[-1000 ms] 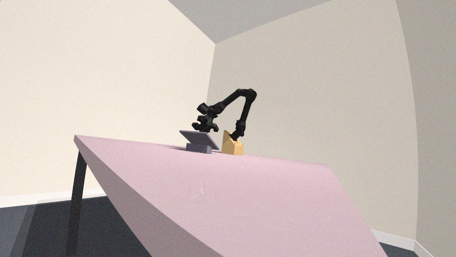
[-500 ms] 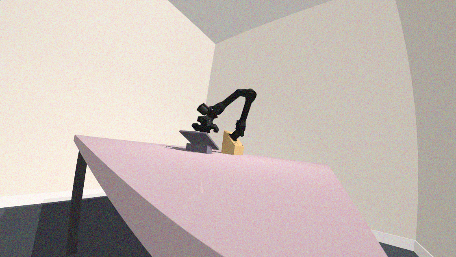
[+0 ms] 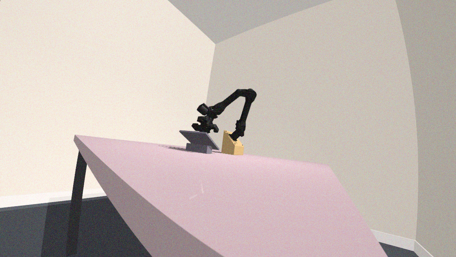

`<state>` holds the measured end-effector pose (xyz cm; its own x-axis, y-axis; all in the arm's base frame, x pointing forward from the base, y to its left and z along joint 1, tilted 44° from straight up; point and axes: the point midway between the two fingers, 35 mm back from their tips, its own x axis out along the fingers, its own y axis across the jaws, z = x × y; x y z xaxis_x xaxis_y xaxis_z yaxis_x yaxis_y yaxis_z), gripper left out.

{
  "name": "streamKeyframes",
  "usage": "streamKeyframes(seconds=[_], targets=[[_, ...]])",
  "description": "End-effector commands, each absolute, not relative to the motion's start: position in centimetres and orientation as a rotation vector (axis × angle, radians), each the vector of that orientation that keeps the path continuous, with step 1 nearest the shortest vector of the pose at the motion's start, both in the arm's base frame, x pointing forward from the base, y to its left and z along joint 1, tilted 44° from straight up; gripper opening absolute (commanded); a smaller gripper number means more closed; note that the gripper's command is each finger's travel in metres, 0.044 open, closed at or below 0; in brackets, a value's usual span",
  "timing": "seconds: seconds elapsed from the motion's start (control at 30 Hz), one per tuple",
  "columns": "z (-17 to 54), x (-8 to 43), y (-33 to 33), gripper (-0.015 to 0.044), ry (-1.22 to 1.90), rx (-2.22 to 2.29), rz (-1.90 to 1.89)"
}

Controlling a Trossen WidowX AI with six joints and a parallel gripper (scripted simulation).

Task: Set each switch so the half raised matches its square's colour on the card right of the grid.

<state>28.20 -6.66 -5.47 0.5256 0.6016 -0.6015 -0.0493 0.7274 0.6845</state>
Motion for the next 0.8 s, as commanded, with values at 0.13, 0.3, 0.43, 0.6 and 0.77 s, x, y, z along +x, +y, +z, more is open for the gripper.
streamKeyframes(seconds=[0.13, 0.3, 0.43, 0.6, 0.77], targets=[[-5.53, 28.24, -6.52, 0.0000, 0.948, 0.668, 0.426], [-5.57, 28.28, -6.48, 0.0000, 0.947, 0.668, 0.426], [-5.60, 28.30, -6.44, 0.0000, 0.947, 0.668, 0.426], [-5.64, 28.34, -6.40, 0.0000, 0.947, 0.668, 0.426], [-5.68, 28.37, -6.36, 0.0000, 0.947, 0.668, 0.426]])
